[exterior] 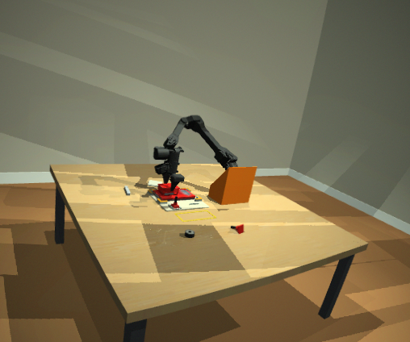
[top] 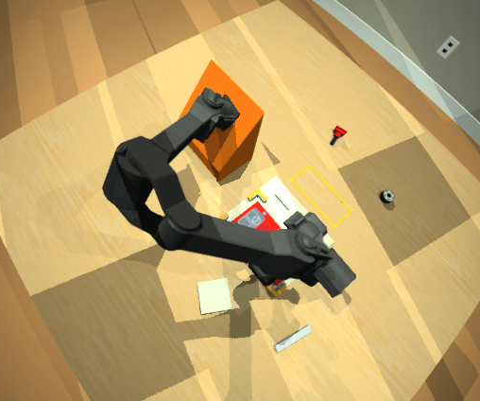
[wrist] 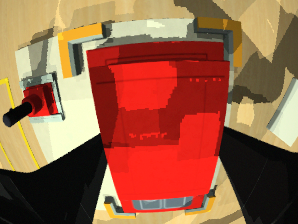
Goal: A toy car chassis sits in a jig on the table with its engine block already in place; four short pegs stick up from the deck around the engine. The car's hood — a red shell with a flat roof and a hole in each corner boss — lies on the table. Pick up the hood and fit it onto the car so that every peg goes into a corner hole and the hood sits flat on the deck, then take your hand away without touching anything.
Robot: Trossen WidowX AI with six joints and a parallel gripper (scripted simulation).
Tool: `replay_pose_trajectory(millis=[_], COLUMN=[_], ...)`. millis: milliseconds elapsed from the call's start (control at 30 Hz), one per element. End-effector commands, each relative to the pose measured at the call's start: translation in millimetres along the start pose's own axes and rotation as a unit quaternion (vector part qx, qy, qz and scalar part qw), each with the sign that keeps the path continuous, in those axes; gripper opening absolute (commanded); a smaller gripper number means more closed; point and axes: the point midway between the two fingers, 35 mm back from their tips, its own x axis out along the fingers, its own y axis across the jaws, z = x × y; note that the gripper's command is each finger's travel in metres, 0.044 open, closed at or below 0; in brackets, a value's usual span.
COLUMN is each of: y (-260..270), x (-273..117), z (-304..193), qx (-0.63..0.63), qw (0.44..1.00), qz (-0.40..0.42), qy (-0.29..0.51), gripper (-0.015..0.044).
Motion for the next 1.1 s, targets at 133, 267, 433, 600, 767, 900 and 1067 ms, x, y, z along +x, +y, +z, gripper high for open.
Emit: replay_pose_trajectory(millis=[133, 267, 433, 600, 767, 900, 1067], y=[0, 0, 0, 0, 0, 0, 0], x=[1, 3, 5, 7, 8, 10, 12], z=[-1, -1, -1, -1, -1, -1, -1], qx=[-0.003, -0.003, -0.003, -0.003, -0.003, -0.003, -0.003], qw=[1.000, 1.000, 1.000, 1.000, 1.000, 1.000, 1.000], qz=[-0.002, -0.002, -0.002, -0.002, -0.002, -0.002, -0.002], qy=[0.000, 0.000, 0.000, 0.000, 0.000, 0.000, 0.000], gripper=[0.0000, 0.0000, 0.0000, 0.0000, 0.0000, 0.0000, 0.0000])
